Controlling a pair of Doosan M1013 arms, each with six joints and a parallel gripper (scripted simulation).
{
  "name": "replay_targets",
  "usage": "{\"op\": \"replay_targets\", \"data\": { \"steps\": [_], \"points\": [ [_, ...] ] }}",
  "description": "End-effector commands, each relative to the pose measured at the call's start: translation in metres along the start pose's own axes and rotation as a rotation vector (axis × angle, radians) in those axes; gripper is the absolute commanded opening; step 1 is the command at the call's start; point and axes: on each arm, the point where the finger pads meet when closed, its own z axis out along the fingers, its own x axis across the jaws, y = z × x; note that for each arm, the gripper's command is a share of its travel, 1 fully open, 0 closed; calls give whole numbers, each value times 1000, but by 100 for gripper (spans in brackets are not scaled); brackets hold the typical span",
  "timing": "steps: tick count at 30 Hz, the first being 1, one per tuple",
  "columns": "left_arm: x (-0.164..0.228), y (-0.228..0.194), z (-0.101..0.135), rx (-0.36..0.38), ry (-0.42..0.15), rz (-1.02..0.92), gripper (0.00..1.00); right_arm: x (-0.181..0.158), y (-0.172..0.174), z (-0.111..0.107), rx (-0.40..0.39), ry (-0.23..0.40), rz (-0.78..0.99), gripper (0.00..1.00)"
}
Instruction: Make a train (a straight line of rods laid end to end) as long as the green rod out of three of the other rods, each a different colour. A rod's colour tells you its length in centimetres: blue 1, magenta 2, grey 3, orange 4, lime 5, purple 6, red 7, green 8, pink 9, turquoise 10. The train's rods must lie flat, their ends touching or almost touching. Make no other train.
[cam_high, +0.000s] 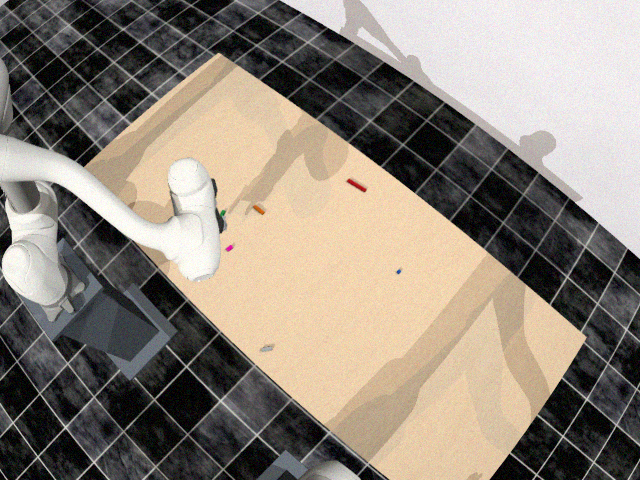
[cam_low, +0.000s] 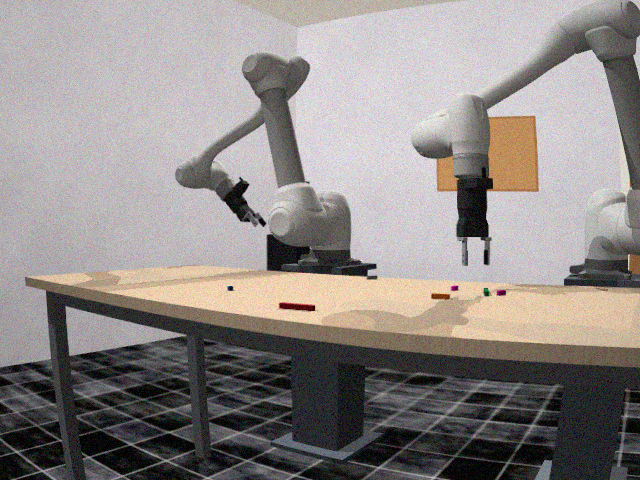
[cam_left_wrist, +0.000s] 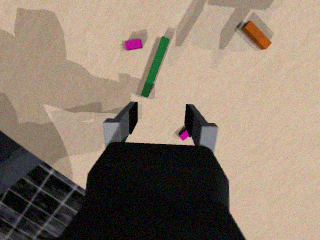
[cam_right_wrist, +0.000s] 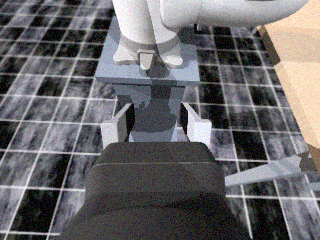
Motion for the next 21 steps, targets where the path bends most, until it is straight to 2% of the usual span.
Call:
{"op": "replay_targets", "data": {
  "steps": [1, 15, 21],
  "points": [
    [-5, -9, 0, -10, 14, 158, 100, 2, 0, 0, -7, 11, -1, 100],
    [-23, -21, 1, -6, 16, 603, 100, 2, 0, 0, -7, 11, -1, 100],
    [-26, -22, 1, -6, 16, 659, 100, 2, 0, 0, -7, 11, -1, 100]
  ]
}}
